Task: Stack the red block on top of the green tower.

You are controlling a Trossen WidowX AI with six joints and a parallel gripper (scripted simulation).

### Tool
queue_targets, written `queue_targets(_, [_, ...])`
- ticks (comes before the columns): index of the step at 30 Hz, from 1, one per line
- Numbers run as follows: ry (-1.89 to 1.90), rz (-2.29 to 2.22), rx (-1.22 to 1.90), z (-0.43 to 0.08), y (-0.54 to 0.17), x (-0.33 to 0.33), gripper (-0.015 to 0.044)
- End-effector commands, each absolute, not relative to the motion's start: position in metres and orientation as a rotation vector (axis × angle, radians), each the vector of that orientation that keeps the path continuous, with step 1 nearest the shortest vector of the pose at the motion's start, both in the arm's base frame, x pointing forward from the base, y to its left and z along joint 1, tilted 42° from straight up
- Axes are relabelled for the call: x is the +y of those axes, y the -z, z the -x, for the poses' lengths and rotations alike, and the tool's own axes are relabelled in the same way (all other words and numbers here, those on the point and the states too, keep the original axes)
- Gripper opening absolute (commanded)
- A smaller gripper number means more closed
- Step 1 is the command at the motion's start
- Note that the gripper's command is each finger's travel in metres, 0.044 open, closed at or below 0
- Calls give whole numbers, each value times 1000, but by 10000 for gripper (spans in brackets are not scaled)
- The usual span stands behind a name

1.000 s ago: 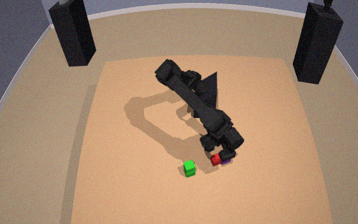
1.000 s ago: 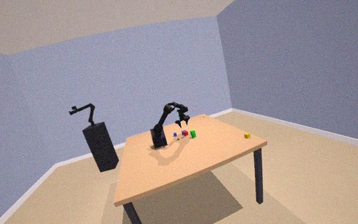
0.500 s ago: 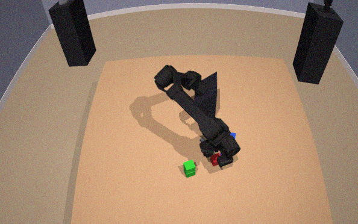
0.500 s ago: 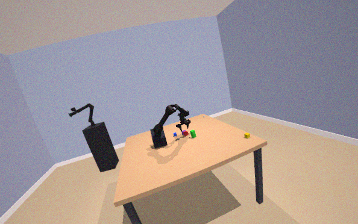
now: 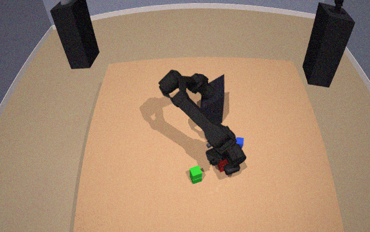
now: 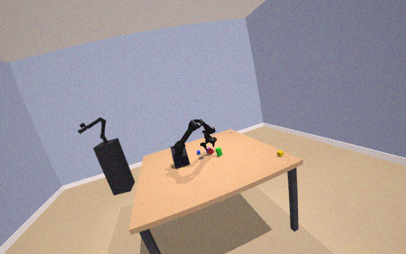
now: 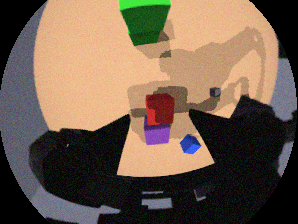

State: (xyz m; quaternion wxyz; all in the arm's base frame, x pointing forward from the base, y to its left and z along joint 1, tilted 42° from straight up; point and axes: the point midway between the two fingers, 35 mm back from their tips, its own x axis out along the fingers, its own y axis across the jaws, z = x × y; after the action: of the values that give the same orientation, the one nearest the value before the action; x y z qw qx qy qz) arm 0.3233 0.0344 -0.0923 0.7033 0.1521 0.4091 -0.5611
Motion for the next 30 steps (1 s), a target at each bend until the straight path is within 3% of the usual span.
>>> queue_targets(1, [1245,-331,911,-324,98,29,440])
queue_targets(30, [1246,-329,909,-324,120,8,440])
